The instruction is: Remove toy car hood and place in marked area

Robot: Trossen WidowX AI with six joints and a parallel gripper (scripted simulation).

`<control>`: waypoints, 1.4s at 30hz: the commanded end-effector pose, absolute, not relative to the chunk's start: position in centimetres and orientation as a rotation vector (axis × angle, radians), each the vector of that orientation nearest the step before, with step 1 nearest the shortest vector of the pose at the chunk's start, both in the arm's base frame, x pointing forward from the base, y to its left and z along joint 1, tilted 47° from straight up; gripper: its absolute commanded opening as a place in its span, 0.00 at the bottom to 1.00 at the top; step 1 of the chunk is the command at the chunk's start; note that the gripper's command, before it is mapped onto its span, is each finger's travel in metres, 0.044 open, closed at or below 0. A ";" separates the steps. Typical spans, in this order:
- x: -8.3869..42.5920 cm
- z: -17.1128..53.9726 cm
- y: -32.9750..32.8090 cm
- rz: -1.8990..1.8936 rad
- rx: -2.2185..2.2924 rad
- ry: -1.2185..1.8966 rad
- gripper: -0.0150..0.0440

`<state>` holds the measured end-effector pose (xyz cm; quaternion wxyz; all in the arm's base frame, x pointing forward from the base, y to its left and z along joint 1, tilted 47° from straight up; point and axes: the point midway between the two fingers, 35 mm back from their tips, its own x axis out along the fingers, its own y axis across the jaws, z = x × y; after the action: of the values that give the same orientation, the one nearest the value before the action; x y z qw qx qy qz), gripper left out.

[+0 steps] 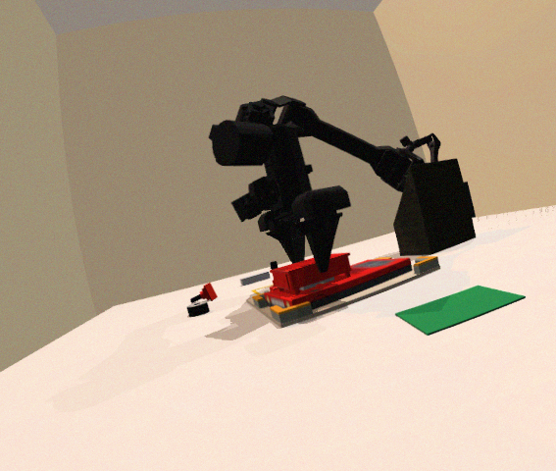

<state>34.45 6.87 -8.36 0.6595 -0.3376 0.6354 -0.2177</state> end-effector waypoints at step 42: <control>34.3 -2.8 9.9 -0.484 -0.762 1.437 0.25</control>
<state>34.02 11.01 -3.69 0.6628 -0.3380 0.6338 -0.2115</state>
